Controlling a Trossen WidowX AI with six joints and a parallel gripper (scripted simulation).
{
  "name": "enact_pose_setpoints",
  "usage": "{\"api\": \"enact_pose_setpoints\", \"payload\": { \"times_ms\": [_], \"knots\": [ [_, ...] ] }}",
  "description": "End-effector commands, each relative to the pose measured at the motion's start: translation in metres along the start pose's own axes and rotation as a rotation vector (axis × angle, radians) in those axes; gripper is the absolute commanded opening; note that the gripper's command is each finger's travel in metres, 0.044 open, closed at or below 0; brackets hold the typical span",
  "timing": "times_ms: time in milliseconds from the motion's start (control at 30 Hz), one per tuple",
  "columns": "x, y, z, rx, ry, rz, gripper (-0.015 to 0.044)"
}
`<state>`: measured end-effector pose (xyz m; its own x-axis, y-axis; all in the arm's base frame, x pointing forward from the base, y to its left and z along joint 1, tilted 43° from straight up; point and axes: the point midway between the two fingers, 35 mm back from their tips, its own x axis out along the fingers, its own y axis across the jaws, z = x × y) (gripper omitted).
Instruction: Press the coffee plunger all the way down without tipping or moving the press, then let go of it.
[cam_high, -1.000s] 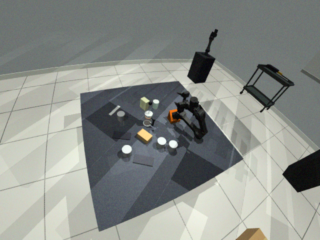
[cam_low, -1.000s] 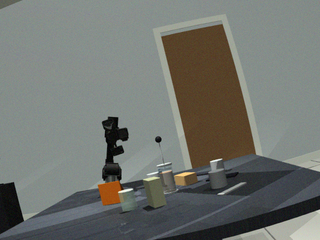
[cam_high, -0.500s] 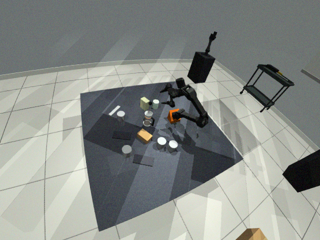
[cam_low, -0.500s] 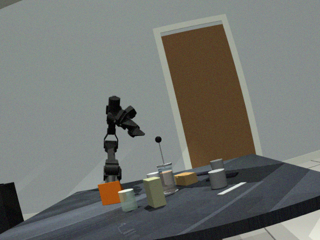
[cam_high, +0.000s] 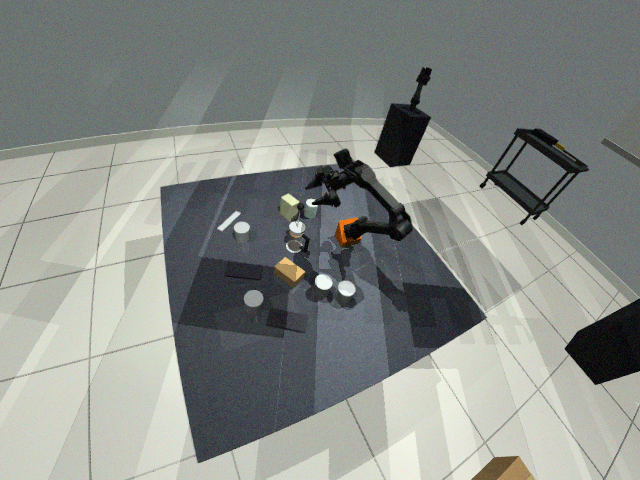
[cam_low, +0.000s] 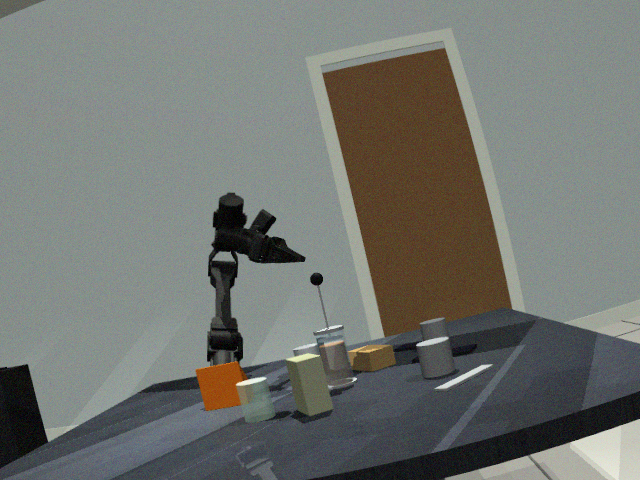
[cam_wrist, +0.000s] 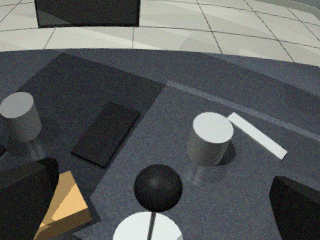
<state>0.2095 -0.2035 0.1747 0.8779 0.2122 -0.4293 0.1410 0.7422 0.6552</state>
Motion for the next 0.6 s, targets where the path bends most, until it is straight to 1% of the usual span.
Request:
{"api": "enact_pose_setpoints", "payload": {
  "times_ms": [0, 233, 567],
  "knots": [
    [0.012, 0.002, -0.024, 0.012, -0.001, 0.009, 0.0440],
    [0.015, 0.001, -0.027, 0.013, 0.000, 0.007, 0.0440],
    [0.031, 0.000, -0.027, 0.011, 0.004, 0.004, 0.0440]
  ]
}}
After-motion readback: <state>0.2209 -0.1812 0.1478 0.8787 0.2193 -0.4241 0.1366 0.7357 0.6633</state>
